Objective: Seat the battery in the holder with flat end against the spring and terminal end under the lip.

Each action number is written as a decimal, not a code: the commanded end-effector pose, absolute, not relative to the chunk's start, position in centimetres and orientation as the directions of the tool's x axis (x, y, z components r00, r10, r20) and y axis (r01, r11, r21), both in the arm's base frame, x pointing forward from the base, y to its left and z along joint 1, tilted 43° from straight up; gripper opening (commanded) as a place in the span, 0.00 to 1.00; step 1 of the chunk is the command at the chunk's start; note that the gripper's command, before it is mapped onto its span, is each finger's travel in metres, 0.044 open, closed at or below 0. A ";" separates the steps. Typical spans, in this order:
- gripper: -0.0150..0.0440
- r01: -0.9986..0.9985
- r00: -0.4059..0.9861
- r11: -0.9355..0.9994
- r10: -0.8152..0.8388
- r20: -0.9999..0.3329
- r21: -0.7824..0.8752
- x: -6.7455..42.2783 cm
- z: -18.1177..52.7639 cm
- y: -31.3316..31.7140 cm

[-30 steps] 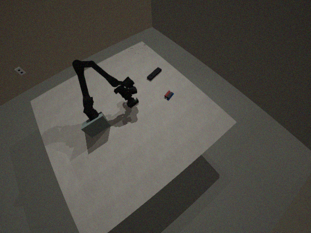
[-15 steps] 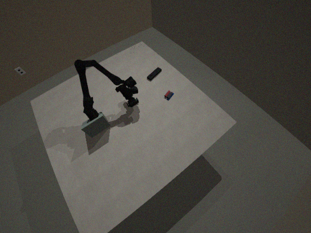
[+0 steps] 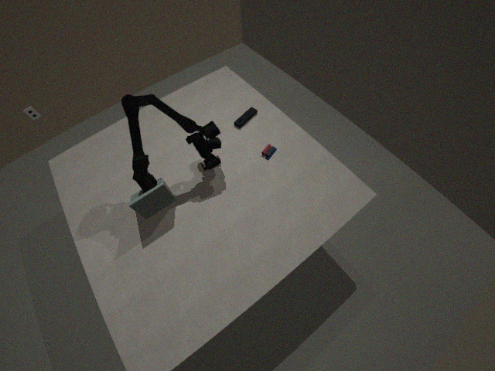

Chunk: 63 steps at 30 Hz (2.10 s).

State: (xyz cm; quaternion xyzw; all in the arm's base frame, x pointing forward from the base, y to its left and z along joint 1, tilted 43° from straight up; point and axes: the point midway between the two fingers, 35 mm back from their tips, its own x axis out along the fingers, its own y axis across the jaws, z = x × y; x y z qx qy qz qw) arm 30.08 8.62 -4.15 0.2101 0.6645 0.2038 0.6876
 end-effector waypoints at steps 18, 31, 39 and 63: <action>0.36 -0.006 -0.102 0.830 0.554 -0.826 0.558 29.6 -4.2 9.2; 0.36 -0.010 -0.150 0.835 0.542 -0.827 0.550 30.0 -4.1 9.4; 0.36 -0.011 -0.161 0.840 0.534 -0.830 0.543 30.0 -4.1 9.4; 0.36 -0.011 -0.163 0.841 0.532 -0.831 0.540 30.0 -4.1 9.4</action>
